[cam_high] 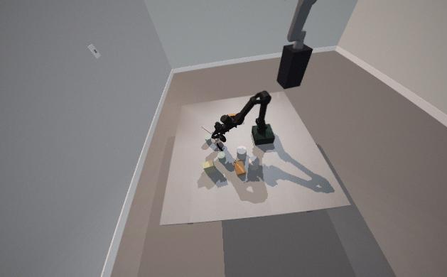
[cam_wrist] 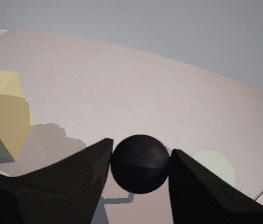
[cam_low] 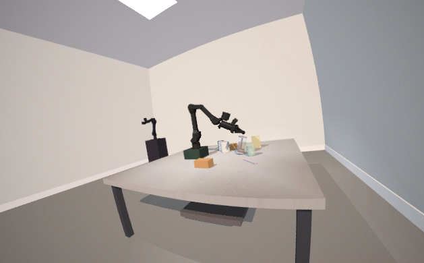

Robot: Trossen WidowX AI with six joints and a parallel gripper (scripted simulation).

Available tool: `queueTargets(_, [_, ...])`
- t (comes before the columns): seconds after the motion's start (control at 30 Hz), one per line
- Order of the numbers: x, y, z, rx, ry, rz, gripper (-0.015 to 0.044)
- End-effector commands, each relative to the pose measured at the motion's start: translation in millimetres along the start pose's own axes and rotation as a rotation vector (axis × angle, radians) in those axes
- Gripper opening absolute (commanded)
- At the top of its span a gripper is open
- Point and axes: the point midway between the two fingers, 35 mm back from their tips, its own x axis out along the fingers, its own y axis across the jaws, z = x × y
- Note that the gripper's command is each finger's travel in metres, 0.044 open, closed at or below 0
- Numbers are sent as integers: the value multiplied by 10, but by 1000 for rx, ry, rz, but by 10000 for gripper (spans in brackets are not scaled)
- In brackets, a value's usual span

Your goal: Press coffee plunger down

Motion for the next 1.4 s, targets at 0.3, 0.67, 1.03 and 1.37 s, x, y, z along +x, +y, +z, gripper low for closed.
queueTargets(0.3, [46,1,-60,5,27,-1,121])
queueTargets(0.67, [63,2,-49,5,27,-1,121])
queueTargets(1.03, [75,3,-33,5,27,-1,121])
queueTargets(1.37, [63,4,10,-1,11,0,121])
